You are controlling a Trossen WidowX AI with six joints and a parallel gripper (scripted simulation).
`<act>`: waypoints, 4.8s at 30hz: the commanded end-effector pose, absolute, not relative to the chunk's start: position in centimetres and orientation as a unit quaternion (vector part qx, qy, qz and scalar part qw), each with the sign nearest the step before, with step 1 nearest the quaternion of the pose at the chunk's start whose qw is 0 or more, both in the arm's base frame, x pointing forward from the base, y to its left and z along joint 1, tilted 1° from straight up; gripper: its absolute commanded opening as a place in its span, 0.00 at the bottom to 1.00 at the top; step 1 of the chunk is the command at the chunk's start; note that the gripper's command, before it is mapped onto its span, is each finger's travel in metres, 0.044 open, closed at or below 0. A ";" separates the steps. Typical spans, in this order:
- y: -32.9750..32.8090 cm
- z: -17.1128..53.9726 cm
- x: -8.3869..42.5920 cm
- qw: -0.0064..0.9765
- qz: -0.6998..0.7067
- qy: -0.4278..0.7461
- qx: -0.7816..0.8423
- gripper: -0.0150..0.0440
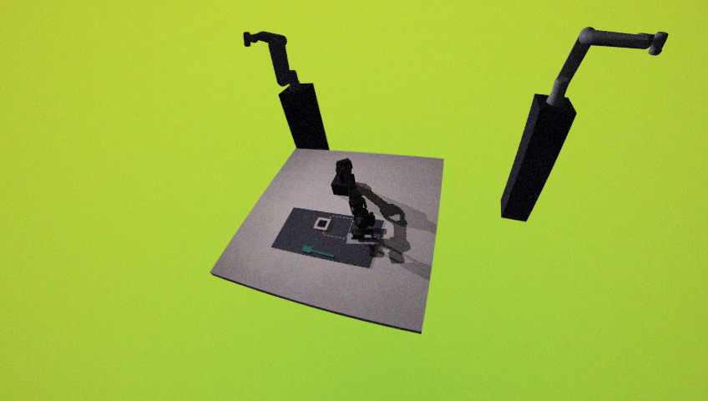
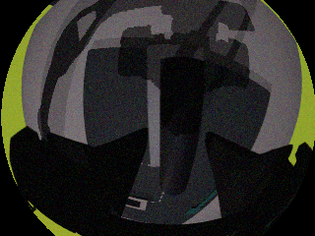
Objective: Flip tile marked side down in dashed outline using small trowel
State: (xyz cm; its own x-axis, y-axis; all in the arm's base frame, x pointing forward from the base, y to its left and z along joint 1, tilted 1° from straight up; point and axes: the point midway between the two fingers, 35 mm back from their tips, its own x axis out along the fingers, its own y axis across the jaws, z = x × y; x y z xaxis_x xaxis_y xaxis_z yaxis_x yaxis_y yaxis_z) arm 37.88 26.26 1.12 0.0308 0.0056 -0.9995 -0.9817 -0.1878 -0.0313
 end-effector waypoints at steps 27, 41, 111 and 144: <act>26.1 5.6 37.5 0.467 0.532 0.449 -0.545 0.71; 26.2 3.6 37.7 0.458 0.539 0.441 -0.552 0.71; 26.3 1.1 37.9 0.496 0.507 0.477 -0.519 0.71; 26.5 6.4 37.8 0.533 0.475 0.487 -0.503 0.76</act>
